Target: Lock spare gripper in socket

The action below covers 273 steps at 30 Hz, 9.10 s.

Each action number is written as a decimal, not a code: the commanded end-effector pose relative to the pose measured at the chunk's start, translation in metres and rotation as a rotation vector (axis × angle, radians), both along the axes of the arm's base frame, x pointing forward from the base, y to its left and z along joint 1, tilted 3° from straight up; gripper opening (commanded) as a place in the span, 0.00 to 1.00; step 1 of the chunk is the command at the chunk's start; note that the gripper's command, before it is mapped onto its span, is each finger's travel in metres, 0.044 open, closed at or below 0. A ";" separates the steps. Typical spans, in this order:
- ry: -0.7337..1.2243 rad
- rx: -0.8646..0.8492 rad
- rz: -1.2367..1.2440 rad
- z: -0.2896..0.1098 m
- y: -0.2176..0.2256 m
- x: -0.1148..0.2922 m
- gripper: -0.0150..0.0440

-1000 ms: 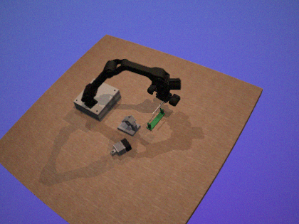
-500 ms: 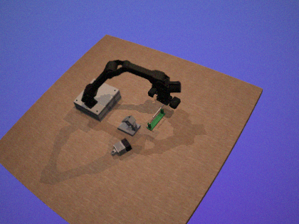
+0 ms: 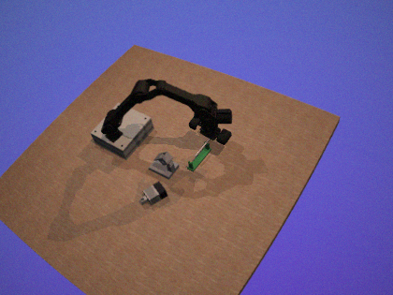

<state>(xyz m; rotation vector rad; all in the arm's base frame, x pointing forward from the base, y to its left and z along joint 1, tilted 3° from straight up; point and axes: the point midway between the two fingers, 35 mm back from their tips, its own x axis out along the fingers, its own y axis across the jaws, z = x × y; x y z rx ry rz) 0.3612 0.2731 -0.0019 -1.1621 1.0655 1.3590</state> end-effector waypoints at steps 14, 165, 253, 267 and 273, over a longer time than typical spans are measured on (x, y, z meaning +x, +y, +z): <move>0.002 -0.001 0.003 -0.002 -0.001 -0.001 0.25; -0.049 0.108 0.033 -0.012 -0.068 0.005 0.25; -0.032 0.126 0.011 0.027 -0.092 0.007 0.25; -0.040 0.128 0.013 0.009 -0.093 0.008 0.25; -0.047 0.130 0.019 0.004 -0.093 0.008 0.25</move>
